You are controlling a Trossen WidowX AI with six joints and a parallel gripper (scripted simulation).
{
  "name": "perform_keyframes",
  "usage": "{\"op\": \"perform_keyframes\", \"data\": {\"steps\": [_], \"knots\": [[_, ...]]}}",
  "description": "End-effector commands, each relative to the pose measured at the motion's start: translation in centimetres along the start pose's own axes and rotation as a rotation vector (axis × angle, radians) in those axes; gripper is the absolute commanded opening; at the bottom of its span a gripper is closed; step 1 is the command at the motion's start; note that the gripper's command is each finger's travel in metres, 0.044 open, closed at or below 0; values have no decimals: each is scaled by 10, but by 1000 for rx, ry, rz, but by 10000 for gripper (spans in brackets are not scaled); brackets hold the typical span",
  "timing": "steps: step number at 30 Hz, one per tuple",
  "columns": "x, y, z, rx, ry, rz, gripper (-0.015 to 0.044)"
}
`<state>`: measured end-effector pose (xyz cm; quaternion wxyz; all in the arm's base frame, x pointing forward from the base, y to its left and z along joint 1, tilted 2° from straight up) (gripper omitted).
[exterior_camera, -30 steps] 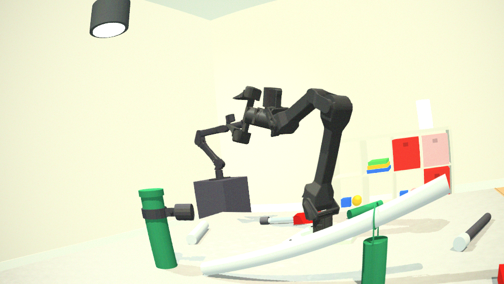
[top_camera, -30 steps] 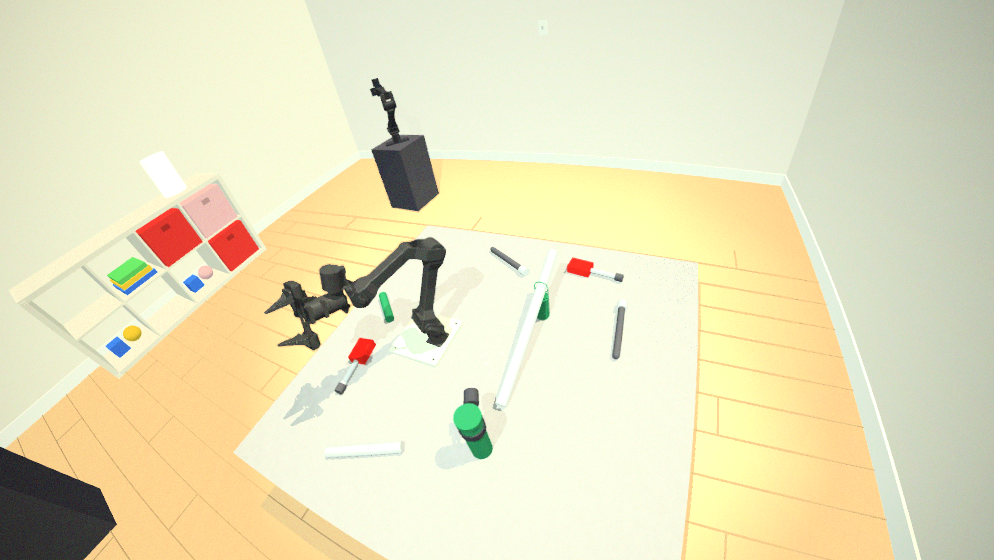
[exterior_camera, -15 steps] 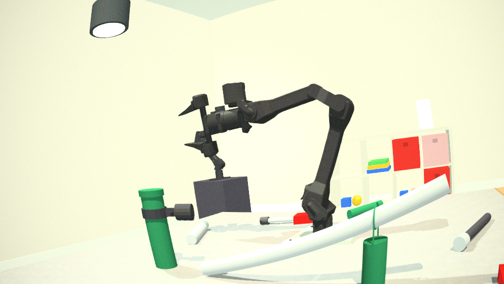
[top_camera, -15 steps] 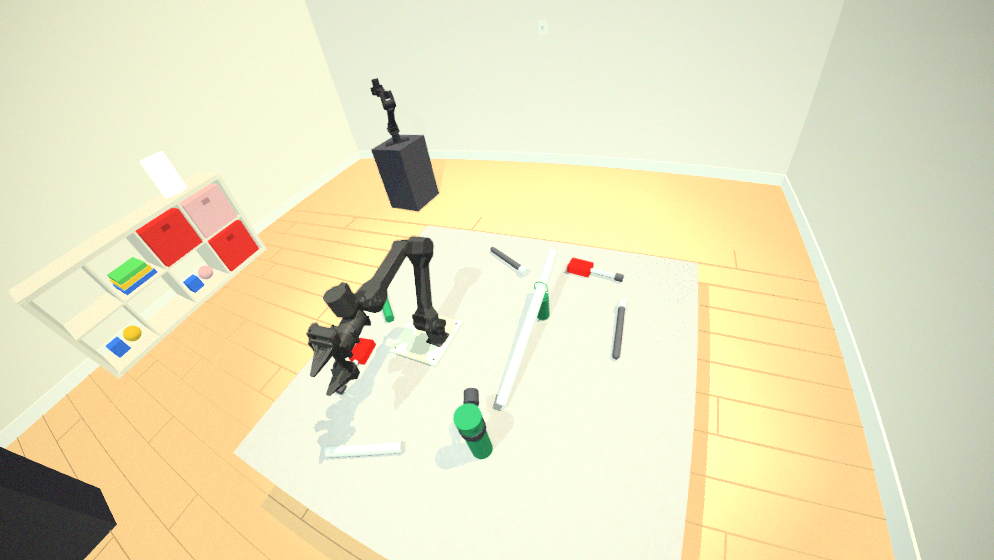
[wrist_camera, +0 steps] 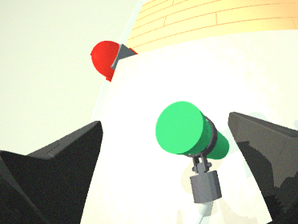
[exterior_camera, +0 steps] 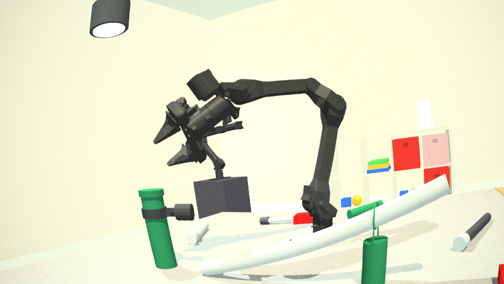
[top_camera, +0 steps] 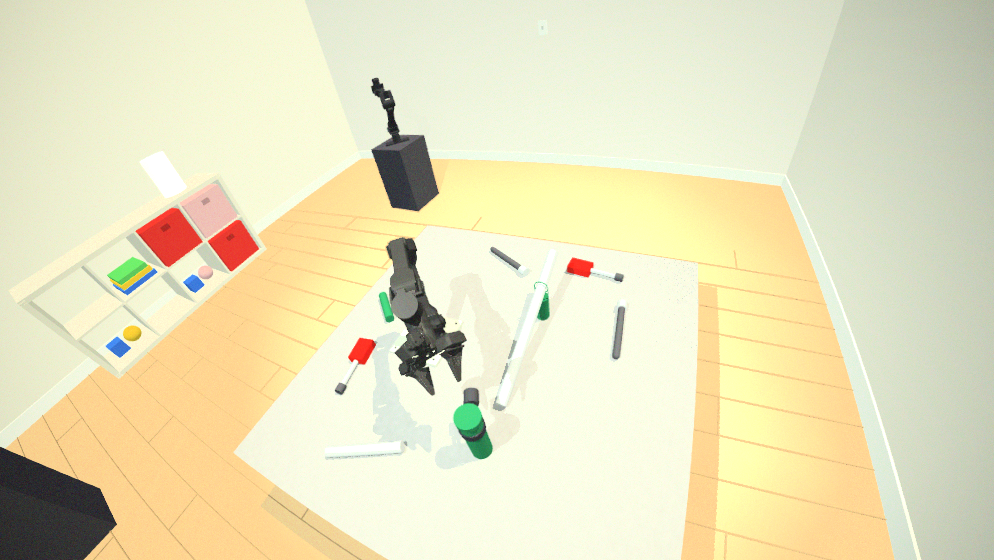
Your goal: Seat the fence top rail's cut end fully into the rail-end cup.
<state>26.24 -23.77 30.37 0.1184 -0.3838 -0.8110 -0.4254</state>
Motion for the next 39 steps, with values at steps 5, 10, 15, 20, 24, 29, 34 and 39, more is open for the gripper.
{"op": "perform_keyframes", "data": {"steps": [5,10,15,20,24,29,34,39], "knots": [[22,59,110,597,378,-60,440],[59,78,173,1007,588,-149,440],[72,80,189,1129,644,-181,440],[72,80,189,1129,644,-181,440],[65,76,182,1246,663,-215,440],[46,64,163,1578,712,-347,440],[29,49,140,1896,733,-528,440],[14,31,116,2182,702,-741,440]]}}
Point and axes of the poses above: the point midway between the two fingers, 35 mm back from their tips, its own x axis back along the fingers, its own y axis across the jaws, z = x × y, the point moved 2 cm from there along x, back along the fingers, and after that the axes turned 2 degrees about -x, right-handed, at the moved point
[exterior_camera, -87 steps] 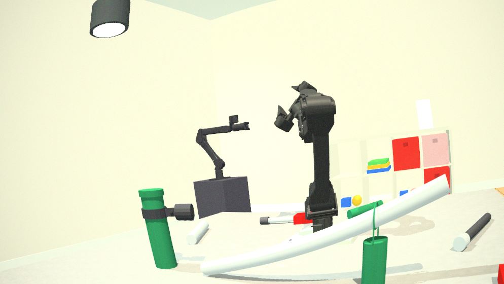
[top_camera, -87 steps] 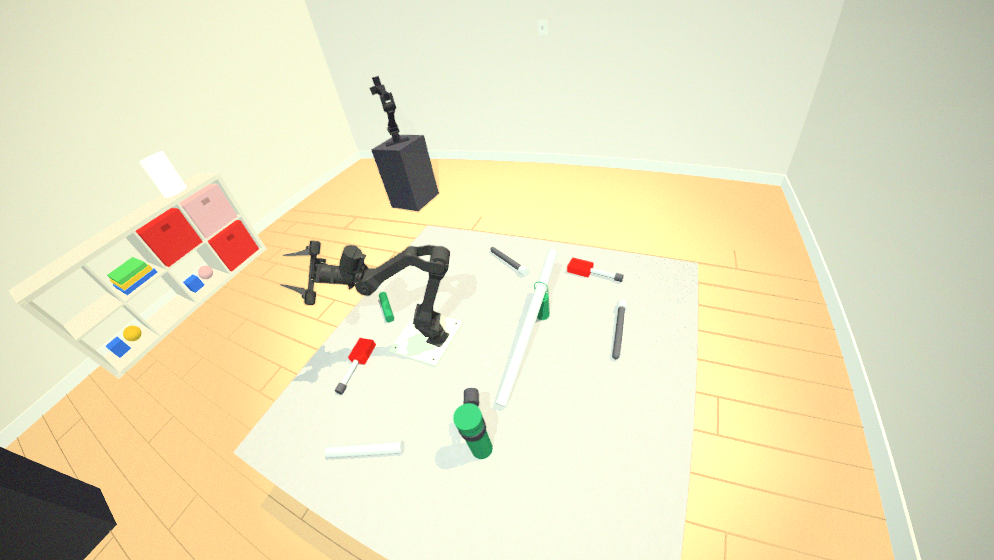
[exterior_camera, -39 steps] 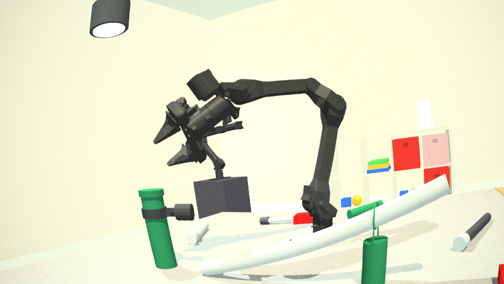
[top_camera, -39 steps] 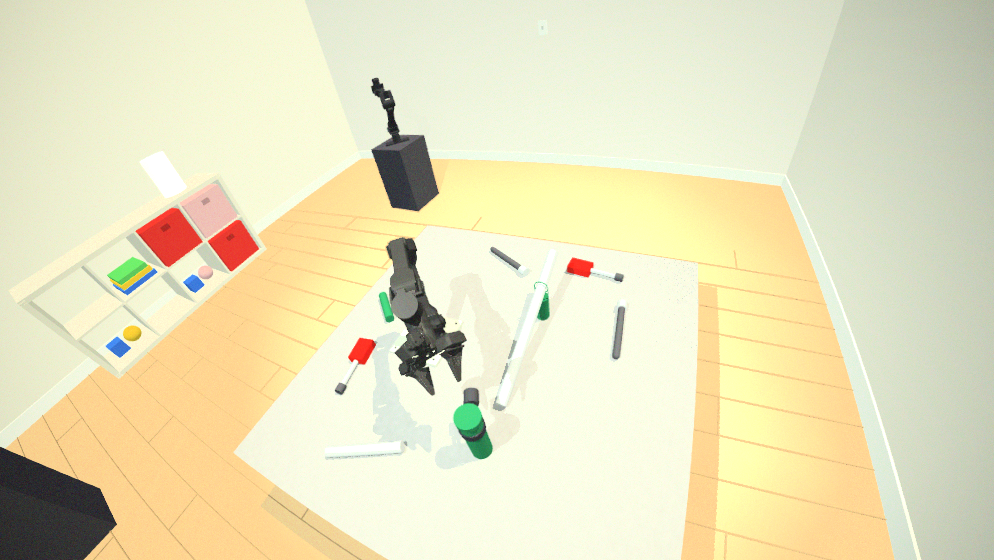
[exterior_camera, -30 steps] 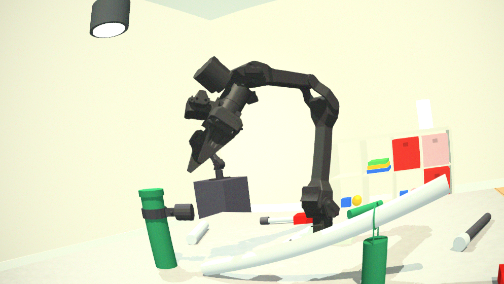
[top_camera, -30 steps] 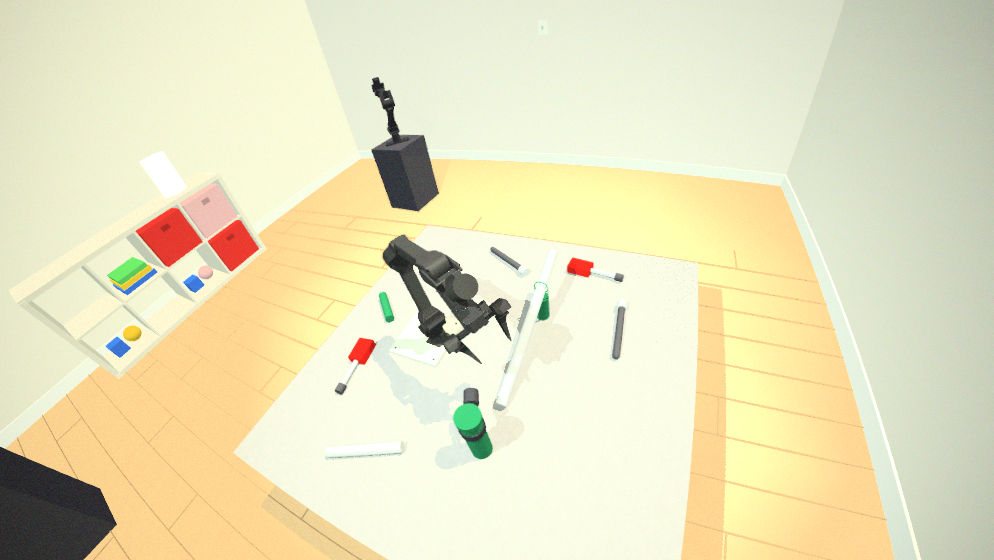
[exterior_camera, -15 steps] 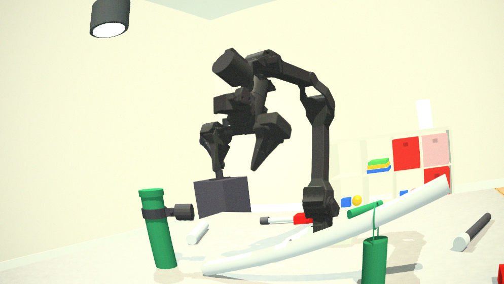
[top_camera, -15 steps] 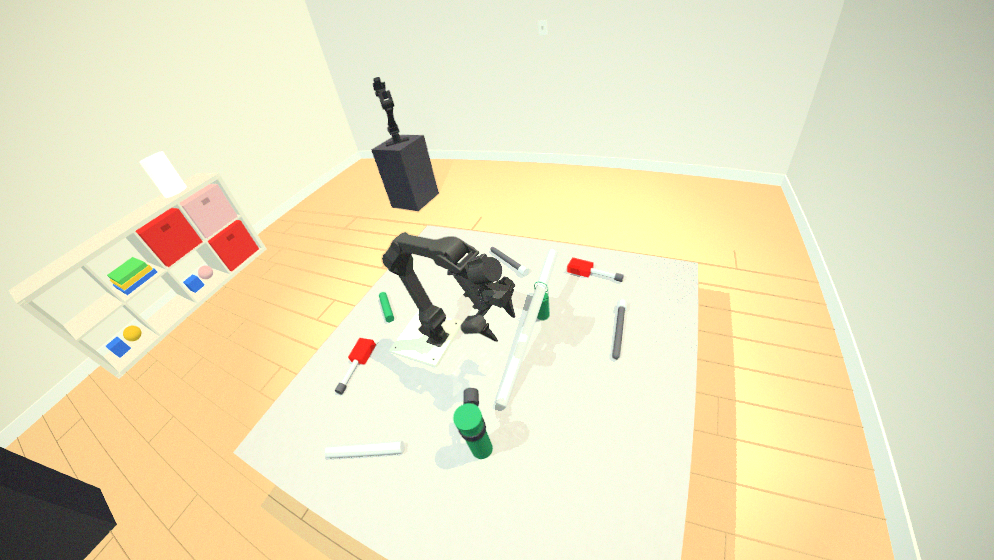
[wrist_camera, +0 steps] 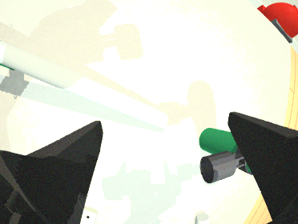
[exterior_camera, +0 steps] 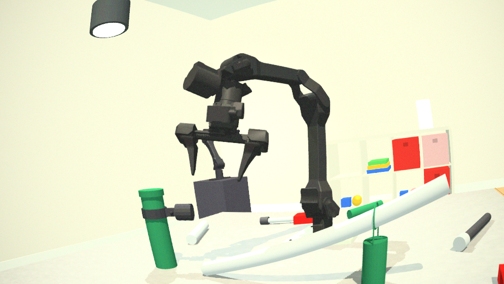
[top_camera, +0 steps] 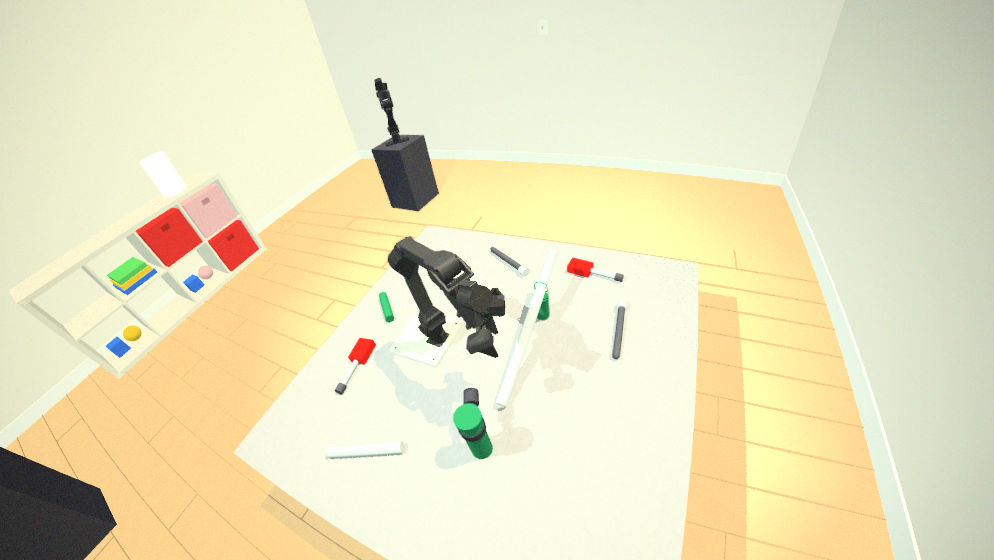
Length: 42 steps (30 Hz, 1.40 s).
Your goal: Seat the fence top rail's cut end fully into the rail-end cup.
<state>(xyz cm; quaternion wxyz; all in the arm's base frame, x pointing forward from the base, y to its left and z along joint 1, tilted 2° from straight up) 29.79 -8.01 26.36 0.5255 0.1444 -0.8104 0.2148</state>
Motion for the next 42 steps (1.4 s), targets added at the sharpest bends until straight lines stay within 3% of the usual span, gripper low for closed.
{"op": "perform_keyframes", "data": {"steps": [1,25,42], "knots": [[-1,-43,36,594,-41,-88,440],[7,-98,107,1475,-244,-43,440],[7,-98,107,1483,-245,-42,440]]}}
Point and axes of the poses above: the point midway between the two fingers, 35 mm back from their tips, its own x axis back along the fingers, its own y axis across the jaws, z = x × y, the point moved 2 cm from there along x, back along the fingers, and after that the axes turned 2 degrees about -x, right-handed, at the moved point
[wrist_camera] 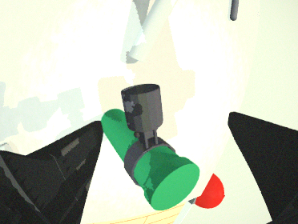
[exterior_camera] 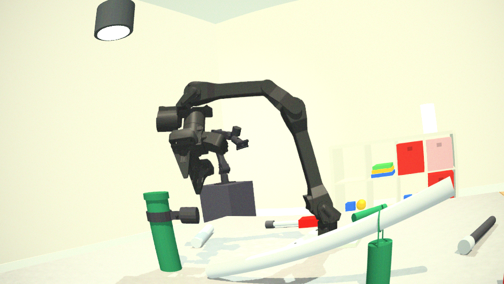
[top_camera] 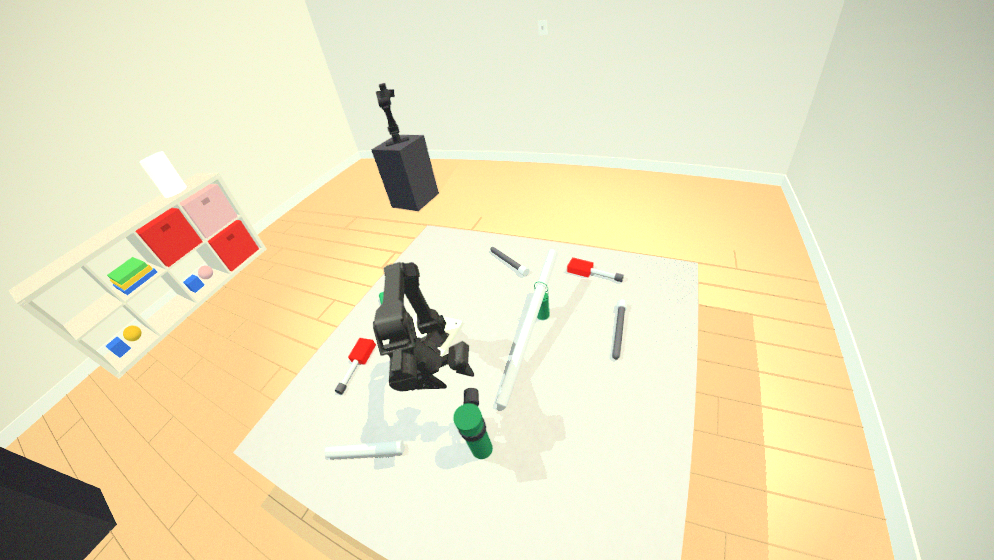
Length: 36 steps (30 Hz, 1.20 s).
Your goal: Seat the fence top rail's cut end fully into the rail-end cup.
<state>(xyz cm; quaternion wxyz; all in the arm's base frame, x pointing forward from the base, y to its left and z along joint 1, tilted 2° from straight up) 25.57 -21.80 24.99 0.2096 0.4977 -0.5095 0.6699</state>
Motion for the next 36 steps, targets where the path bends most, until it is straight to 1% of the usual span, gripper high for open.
{"op": "perform_keyframes", "data": {"steps": [1,4,9,16,36], "knots": [[1,0,1,25,-1,7,440],[-6,3,1,25,-1,7,440],[-30,17,2,25,-1,7,440],[-35,18,2,25,-1,7,440],[-67,17,4,26,-1,8,440]]}}
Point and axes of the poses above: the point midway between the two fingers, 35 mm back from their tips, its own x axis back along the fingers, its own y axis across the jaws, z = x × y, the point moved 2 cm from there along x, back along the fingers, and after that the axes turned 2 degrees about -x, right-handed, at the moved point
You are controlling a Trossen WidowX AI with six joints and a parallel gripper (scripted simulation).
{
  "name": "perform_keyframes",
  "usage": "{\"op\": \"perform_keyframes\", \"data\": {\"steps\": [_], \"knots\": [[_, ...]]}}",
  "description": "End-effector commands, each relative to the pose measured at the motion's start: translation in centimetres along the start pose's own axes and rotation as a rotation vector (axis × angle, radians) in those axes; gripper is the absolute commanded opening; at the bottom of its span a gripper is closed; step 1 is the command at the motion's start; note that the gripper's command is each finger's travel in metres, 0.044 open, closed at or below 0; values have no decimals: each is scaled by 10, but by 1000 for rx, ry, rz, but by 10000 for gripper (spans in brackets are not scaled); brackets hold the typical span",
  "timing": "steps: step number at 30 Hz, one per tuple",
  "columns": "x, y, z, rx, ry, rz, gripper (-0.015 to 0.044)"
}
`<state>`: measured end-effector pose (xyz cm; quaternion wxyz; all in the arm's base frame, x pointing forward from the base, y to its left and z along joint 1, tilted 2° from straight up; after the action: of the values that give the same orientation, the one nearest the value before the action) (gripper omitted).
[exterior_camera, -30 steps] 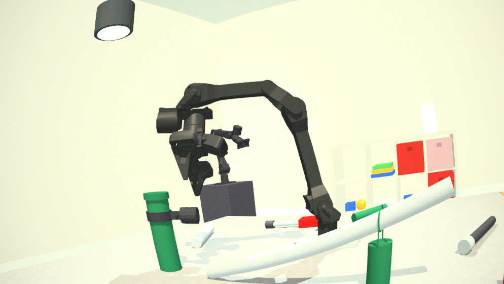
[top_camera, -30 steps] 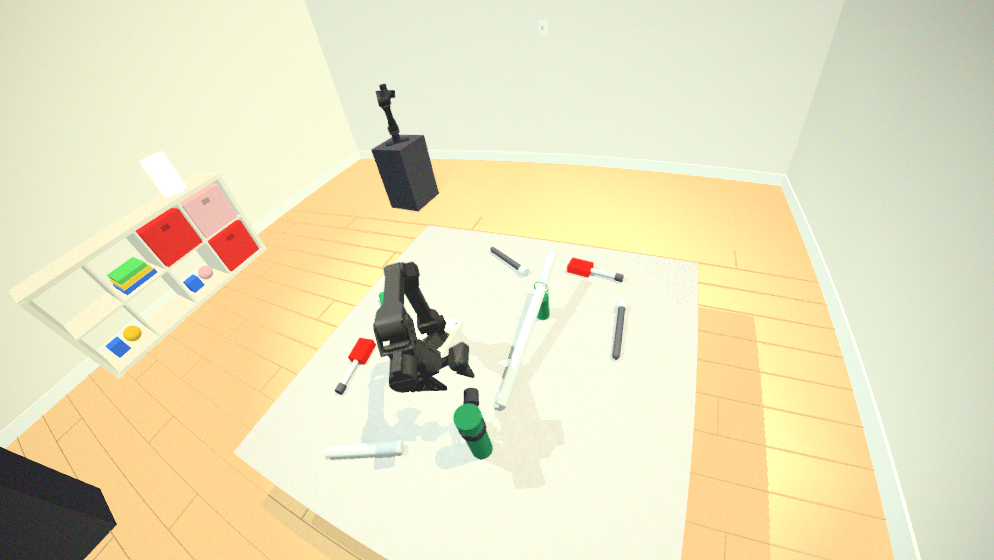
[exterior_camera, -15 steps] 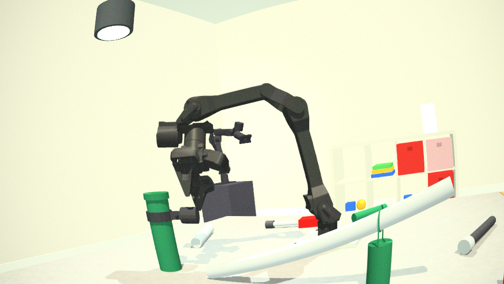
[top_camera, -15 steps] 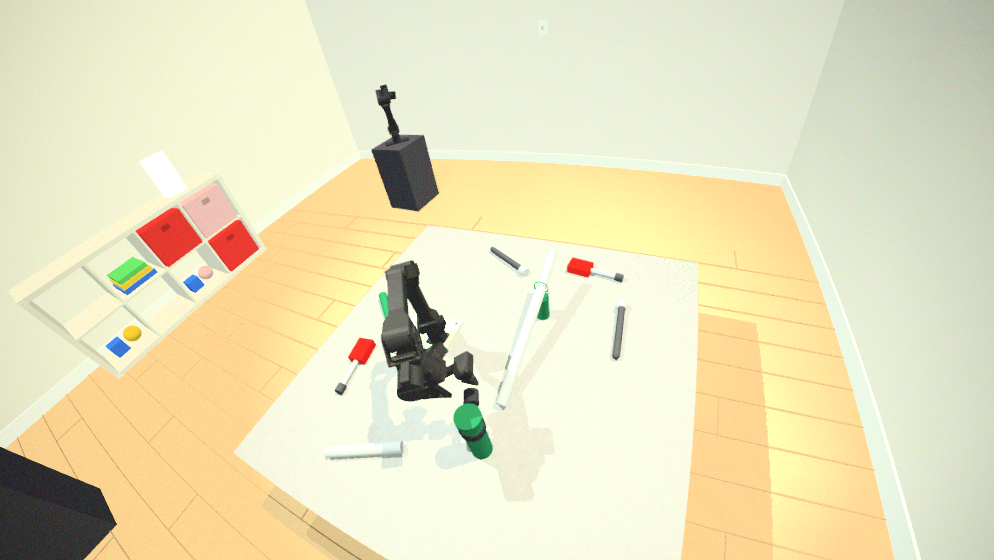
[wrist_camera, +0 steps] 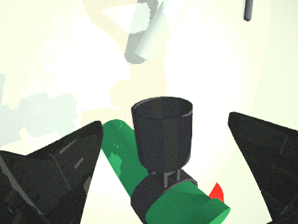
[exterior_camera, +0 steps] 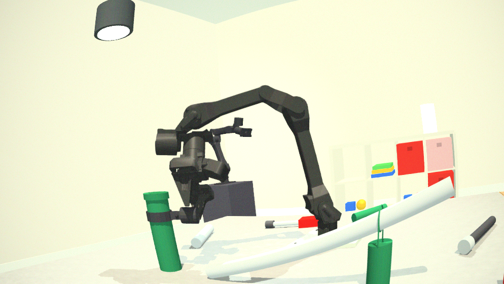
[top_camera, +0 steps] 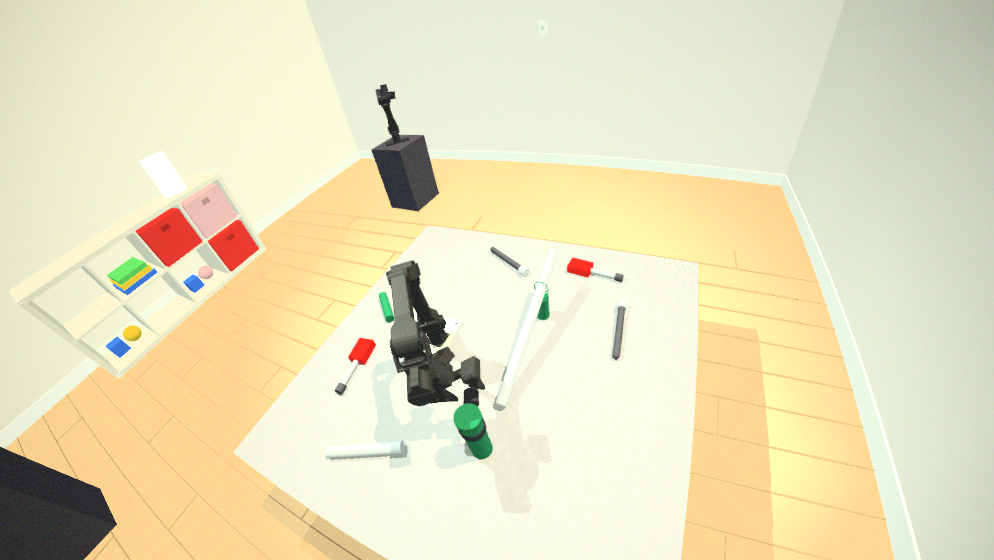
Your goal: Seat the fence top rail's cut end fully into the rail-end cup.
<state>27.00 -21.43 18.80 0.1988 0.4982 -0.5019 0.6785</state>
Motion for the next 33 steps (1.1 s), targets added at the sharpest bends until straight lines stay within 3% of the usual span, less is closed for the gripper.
{"op": "perform_keyframes", "data": {"steps": [1,21,33], "knots": [[-8,0,0,-4,-1,-1,440],[-39,1,-2,-5,-1,1,440],[-39,1,-2,-5,-1,1,125]]}}
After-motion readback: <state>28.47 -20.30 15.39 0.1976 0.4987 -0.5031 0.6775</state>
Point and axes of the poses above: the point midway between the two fingers, 35 mm back from their tips, its own x axis back along the fingers, its own y axis across the jaws, z = x × y, the point moved 2 cm from there along x, back along the fingers, and after that the axes turned 2 degrees about -x, right-handed, at the moved point
